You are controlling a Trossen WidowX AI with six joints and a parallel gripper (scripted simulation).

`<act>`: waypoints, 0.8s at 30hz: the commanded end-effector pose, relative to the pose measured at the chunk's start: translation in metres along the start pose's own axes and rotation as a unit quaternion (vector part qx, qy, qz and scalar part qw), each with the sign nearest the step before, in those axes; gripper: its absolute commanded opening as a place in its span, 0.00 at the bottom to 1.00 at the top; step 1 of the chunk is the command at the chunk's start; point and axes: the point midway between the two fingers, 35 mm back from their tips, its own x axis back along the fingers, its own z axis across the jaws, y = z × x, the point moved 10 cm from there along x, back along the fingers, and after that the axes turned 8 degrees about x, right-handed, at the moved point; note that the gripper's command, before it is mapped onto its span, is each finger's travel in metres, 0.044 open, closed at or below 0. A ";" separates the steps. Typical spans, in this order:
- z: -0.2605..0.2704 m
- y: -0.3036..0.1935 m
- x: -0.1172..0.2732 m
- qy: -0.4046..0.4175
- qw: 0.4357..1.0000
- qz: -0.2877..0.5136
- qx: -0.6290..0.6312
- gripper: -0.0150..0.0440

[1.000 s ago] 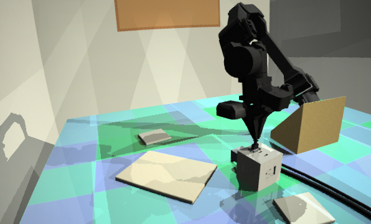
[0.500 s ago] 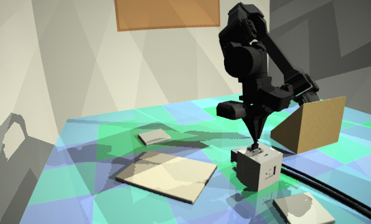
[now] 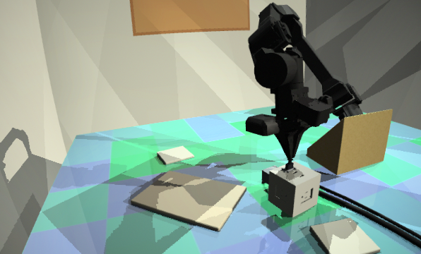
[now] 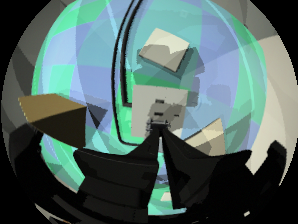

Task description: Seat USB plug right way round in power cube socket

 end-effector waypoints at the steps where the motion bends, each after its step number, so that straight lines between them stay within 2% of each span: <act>1: 0.000 0.000 -0.003 0.002 1.000 0.003 0.001 0.25; 7: 0.000 0.000 -0.003 0.002 1.000 0.003 0.001 0.25; 11: 0.000 0.000 0.000 0.000 1.000 0.000 0.000 0.42; 24: 0.000 0.000 0.000 0.000 1.000 0.000 0.000 0.42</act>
